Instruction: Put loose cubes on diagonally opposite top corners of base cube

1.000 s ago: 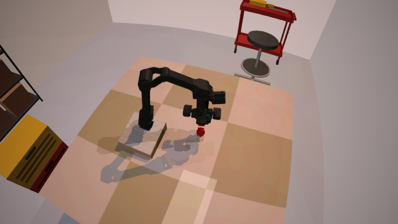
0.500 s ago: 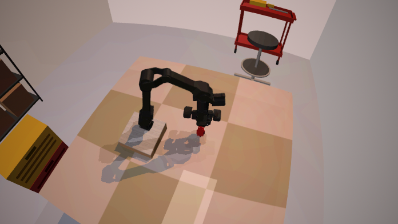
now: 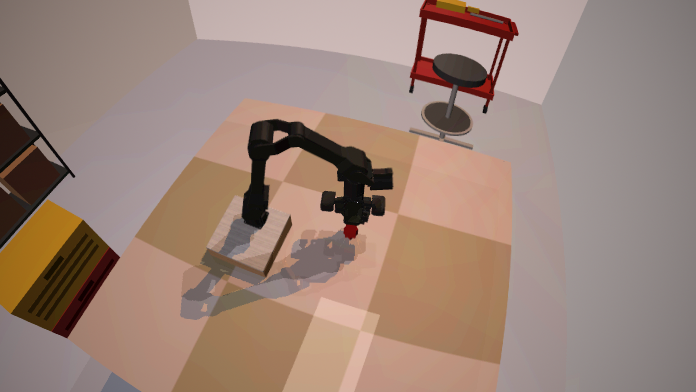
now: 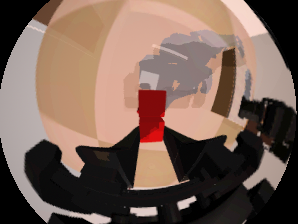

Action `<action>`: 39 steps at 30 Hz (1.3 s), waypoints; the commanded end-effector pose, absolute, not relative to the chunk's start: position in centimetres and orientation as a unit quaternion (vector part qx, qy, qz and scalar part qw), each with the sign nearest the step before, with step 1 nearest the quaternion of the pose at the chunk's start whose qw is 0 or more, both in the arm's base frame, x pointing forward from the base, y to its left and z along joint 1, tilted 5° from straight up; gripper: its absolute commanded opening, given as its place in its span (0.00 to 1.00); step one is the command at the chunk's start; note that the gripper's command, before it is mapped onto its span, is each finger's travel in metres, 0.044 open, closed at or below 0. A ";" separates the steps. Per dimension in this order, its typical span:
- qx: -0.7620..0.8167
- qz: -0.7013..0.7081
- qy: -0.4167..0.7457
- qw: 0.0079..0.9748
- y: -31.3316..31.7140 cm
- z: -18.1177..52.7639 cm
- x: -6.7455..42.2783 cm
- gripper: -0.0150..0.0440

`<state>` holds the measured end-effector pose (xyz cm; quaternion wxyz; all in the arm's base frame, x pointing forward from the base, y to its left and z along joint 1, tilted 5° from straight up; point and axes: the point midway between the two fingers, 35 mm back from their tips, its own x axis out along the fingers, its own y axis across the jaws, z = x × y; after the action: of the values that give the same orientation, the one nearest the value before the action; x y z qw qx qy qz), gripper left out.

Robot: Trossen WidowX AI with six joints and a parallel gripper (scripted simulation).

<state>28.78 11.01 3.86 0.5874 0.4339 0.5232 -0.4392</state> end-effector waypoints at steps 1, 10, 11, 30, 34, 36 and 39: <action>0.430 -0.439 0.524 0.589 10.9 3.6 28.7 0.43; 0.430 -0.439 0.524 0.590 10.9 3.6 28.7 0.43; 0.430 -0.439 0.524 0.590 10.9 3.6 28.7 0.43; 0.432 -0.439 0.524 0.588 11.1 4.8 28.7 0.60; 0.432 -0.439 0.524 0.588 11.1 5.7 28.6 0.60; 0.432 -0.439 0.524 0.588 11.2 6.1 28.6 0.60; 0.432 -0.439 0.524 0.588 11.2 6.8 28.5 0.60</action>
<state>28.43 11.09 6.20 0.5878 0.4299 0.5259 -0.4394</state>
